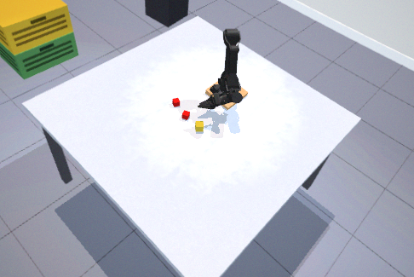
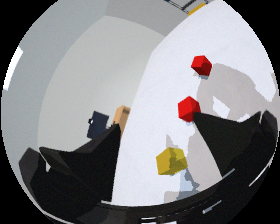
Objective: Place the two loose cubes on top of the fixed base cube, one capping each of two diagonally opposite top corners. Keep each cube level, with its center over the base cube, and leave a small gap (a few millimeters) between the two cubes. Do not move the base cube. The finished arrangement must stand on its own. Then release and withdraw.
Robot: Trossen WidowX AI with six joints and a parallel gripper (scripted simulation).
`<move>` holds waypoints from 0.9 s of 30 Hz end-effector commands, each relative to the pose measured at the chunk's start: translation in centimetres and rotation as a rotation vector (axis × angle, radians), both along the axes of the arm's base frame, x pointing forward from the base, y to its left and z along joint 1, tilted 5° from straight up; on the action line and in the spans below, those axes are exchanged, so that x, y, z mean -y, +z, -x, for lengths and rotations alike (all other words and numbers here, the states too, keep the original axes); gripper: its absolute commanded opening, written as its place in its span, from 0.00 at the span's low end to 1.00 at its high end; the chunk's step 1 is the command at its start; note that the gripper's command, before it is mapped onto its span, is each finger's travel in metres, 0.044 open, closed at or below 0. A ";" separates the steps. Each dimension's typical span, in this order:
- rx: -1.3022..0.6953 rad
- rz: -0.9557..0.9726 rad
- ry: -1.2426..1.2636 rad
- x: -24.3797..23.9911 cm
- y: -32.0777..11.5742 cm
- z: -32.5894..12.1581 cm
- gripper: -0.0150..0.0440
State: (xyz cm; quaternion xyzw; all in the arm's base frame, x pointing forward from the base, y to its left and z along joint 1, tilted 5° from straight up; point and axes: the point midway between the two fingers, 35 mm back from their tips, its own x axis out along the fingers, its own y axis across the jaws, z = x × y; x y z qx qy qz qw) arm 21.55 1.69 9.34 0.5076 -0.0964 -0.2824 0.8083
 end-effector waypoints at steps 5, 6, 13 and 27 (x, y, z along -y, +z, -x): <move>-0.175 0.145 0.010 0.2 -0.1 -1.4 0.71; -0.226 0.185 0.015 0.3 -0.1 -1.7 0.70; -0.583 0.435 0.078 1.4 -0.2 -4.2 0.70; -1.245 0.801 0.392 5.6 -0.2 -7.3 0.70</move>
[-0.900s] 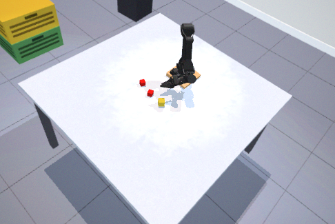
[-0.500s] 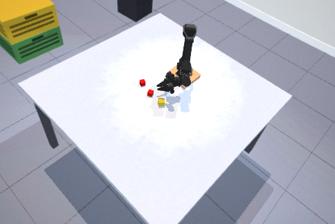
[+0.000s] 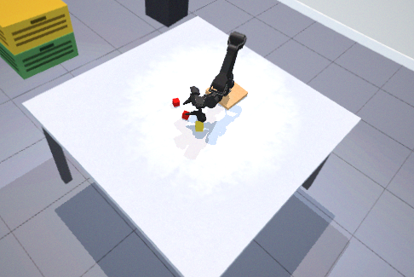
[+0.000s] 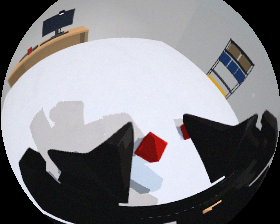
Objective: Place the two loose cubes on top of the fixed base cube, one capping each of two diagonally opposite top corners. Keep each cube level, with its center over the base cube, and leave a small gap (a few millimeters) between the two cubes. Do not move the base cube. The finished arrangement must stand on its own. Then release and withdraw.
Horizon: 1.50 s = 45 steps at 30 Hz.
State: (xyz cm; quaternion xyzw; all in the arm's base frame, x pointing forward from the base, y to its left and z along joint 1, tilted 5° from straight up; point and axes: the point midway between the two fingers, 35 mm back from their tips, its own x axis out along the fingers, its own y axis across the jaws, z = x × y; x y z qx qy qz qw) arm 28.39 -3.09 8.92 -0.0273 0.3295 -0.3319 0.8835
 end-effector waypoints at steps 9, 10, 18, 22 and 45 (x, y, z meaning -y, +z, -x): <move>-0.529 0.094 0.293 4.2 0.5 -0.9 0.70; -0.570 0.095 0.324 4.5 0.5 -0.8 0.70; -0.844 0.071 0.605 7.4 1.3 0.0 0.70; -0.938 0.043 0.764 8.7 1.8 0.7 0.70; -0.969 -0.031 1.424 12.8 5.0 4.2 0.70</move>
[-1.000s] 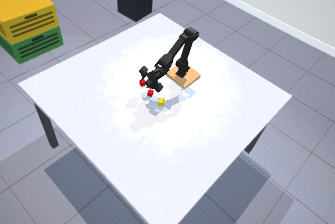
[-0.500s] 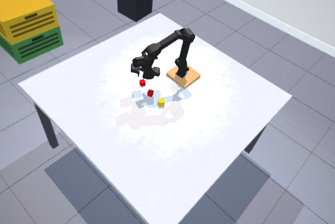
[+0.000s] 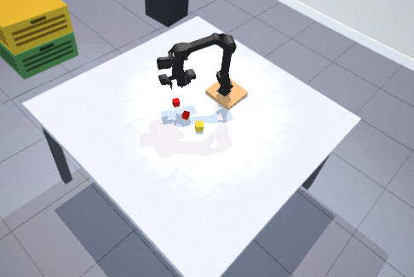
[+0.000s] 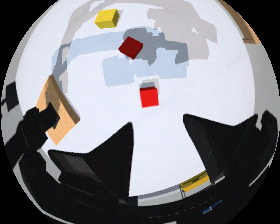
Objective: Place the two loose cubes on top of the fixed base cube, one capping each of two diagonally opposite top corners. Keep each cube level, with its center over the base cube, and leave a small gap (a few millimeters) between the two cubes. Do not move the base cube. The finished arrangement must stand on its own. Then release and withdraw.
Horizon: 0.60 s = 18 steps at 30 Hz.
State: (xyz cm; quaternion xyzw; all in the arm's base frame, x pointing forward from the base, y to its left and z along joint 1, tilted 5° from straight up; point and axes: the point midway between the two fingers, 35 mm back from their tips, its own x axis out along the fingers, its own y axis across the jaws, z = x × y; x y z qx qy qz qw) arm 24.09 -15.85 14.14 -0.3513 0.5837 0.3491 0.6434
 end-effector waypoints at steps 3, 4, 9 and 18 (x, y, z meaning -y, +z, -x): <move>0.005 -0.006 0.012 0.0 -2.5 -0.4 0.70; 0.005 -0.006 0.012 0.0 -3.3 -0.5 0.70; 0.005 -0.006 0.012 -0.3 -6.0 -0.5 0.70; 0.005 -0.006 0.012 -0.4 -7.5 -0.6 0.70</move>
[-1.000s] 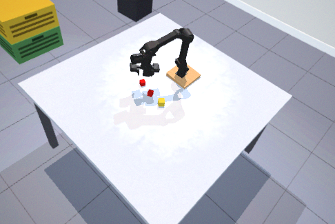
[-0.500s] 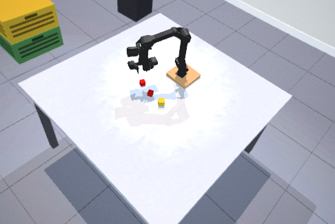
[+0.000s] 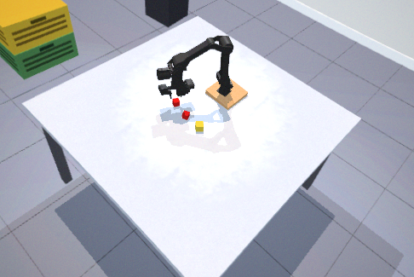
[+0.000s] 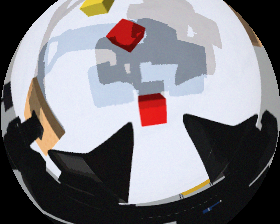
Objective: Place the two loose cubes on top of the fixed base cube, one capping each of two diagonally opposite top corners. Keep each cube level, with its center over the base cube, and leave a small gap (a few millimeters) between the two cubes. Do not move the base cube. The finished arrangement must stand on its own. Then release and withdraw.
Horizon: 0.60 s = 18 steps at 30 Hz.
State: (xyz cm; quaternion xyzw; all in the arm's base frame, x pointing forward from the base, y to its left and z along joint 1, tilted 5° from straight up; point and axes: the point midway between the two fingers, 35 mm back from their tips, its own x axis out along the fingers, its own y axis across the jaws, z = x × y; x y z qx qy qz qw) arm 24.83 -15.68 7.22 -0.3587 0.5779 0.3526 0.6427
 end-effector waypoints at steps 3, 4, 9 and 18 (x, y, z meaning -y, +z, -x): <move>-0.004 -0.008 -0.006 -0.2 -0.8 0.1 0.70; -0.005 -0.008 -0.006 -0.2 -1.0 0.1 0.70; -0.005 -0.008 -0.006 -0.2 -1.8 0.0 0.70; -0.005 -0.008 -0.006 -0.3 -3.2 -0.1 0.70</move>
